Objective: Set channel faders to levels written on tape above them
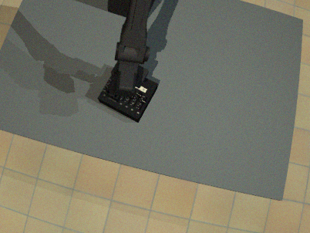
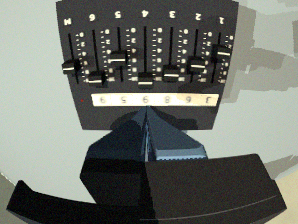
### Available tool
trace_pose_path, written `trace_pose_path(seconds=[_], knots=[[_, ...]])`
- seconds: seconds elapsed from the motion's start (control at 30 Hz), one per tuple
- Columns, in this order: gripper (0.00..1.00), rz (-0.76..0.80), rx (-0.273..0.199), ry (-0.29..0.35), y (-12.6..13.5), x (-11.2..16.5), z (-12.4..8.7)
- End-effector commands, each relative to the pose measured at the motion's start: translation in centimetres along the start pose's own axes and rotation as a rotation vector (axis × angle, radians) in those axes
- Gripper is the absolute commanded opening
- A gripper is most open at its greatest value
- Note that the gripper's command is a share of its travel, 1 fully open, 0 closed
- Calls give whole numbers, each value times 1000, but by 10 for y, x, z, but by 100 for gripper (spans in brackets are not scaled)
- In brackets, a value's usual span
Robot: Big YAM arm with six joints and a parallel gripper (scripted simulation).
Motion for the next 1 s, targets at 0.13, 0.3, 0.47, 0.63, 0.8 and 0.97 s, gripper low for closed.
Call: trace_pose_path(seconds=[0.13,0.3,0.47,0.63,0.8,0.97], knots=[[0,-1,1,-12,3,-2,5],[0,1,1,-11,2,-2,8],[0,-2,-2,-23,4,-4,7],[0,0,1,-10,3,-1,12],[0,-4,-5,-33,5,-6,5],[0,-3,-3,-25,4,-4,6]])
Point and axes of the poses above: the point where the finger pads meet when closed, its own z axis out along the fingers, its own y axis across the jaws, x = y × z, the point moved 2 cm from there along -z, back along the fingers, and after that the axes turned 9 degrees about -z, right-handed, at the moved point
